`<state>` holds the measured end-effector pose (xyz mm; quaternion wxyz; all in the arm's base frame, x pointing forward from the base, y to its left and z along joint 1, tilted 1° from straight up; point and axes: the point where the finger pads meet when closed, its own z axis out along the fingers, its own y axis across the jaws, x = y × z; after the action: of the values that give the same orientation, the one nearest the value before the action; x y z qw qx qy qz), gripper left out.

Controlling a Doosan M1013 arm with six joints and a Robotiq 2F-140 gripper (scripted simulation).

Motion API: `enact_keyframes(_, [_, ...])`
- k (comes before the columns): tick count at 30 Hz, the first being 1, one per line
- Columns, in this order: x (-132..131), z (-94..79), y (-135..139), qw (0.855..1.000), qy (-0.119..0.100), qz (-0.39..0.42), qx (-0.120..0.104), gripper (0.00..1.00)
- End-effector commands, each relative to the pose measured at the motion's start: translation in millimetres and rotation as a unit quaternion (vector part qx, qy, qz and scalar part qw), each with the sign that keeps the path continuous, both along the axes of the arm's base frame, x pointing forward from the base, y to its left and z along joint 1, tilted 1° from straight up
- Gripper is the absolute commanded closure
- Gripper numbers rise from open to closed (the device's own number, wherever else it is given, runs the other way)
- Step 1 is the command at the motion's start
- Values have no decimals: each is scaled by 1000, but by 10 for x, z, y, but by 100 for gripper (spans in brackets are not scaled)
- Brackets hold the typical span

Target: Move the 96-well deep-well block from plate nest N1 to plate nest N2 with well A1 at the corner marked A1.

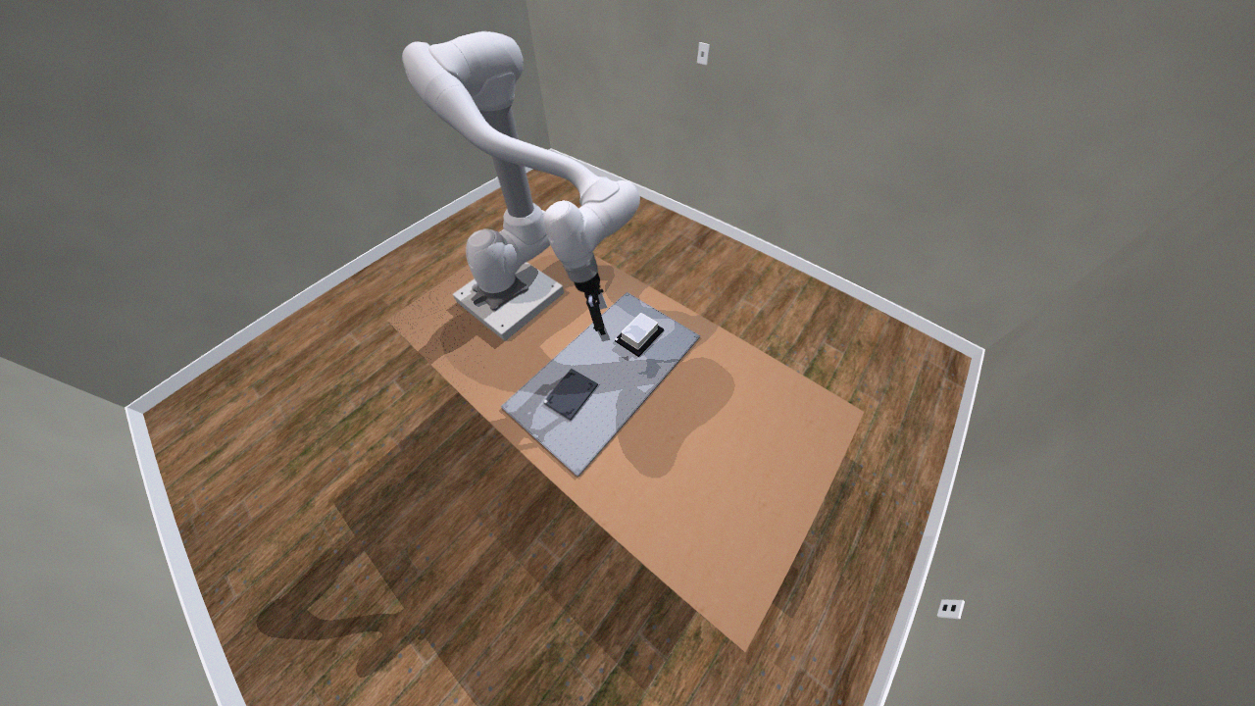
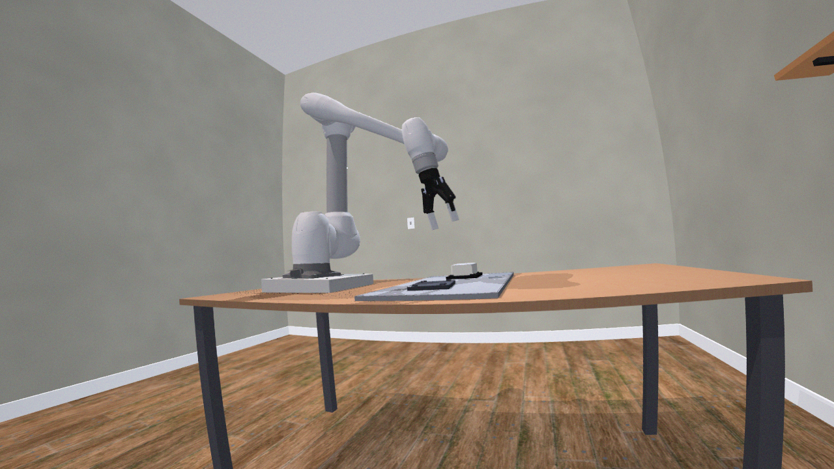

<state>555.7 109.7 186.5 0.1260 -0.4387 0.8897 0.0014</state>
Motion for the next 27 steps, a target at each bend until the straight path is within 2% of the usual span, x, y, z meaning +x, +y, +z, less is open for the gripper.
enact_keyframes(1, [49,-90,151,1000,5,22,-6,0])
enact_keyframes(5, [86,-194,318,996,17,85,-23,0])
enact_keyframes(9, [105,-246,401,995,19,94,-26,0])
enact_keyframes(13, [131,-352,568,986,31,157,-42,0])
enact_keyframes(16, [151,-432,694,985,33,166,-45,0])
enact_keyframes(21, [169,-569,902,968,46,237,-63,0])
enact_keyframes(26, [177,-651,1027,964,49,253,-67,0])
enact_keyframes(27, [178,-679,1069,959,52,268,-71,0])
